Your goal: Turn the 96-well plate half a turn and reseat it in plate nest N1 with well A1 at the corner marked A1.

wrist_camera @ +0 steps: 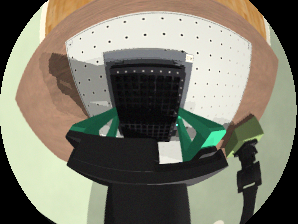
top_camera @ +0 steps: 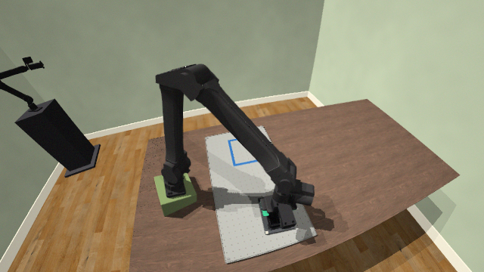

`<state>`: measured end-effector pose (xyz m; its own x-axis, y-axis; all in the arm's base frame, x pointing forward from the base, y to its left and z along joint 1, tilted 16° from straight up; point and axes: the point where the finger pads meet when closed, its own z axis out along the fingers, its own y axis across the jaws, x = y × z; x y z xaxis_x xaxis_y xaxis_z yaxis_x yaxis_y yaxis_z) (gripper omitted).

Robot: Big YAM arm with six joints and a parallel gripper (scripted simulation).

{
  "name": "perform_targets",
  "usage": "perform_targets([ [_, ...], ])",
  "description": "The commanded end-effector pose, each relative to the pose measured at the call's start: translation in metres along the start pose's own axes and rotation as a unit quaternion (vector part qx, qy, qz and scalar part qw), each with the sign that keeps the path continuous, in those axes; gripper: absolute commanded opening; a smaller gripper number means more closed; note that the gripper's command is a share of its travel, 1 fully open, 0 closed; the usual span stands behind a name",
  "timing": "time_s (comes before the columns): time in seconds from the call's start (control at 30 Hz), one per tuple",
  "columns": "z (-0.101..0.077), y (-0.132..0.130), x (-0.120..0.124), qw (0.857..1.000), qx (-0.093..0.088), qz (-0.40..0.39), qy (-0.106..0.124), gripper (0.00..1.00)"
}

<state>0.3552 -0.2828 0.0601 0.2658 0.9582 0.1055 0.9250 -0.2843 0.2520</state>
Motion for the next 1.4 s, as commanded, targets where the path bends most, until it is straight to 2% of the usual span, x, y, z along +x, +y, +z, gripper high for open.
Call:
perform_targets([
  [0.0,0.0011,0.0079,-0.0023,1.0,-0.009,0.003,-0.006,0.0],
  [1.17,0.0081,0.0066,0.0007,1.0,-0.007,0.001,-0.005,0.0],
  [1.37,0.0063,0.0108,-0.0013,1.0,-0.011,0.001,-0.007,0.0],
])
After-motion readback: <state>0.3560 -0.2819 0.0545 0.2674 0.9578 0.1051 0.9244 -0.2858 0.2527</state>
